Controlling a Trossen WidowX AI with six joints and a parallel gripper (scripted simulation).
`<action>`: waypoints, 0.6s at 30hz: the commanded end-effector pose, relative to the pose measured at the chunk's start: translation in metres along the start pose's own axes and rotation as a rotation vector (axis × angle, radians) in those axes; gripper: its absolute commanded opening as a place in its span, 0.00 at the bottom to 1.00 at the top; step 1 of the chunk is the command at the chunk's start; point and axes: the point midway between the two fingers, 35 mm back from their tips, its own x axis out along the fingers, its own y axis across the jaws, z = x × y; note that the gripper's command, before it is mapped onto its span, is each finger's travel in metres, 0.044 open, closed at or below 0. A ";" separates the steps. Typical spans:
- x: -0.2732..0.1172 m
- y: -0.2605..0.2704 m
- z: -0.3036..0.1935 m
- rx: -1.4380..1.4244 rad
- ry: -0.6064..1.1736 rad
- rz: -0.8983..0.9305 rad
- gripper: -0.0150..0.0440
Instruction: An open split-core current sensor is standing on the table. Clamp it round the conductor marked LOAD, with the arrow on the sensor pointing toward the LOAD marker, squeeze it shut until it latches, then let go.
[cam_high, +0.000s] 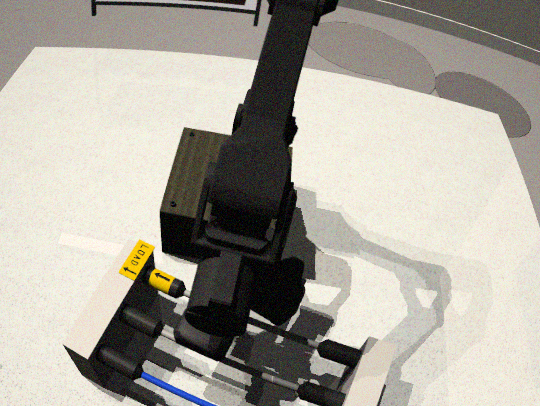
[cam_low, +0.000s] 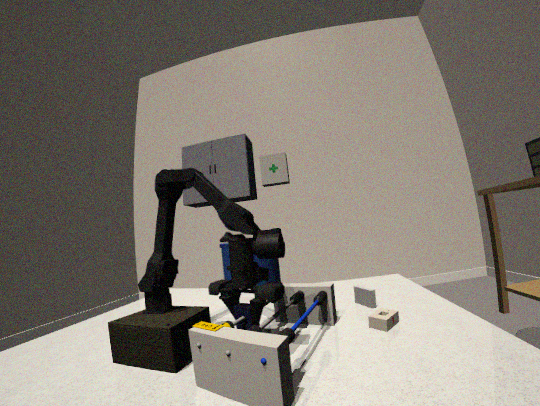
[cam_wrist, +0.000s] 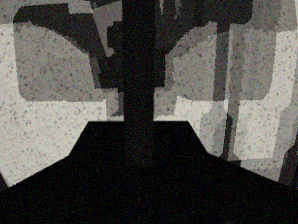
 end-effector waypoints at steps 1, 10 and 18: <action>0.000 0.000 0.000 0.000 0.000 0.000 0.65; 0.000 0.000 0.000 0.000 0.000 0.000 0.69; 0.000 0.000 0.000 0.000 0.000 0.000 0.69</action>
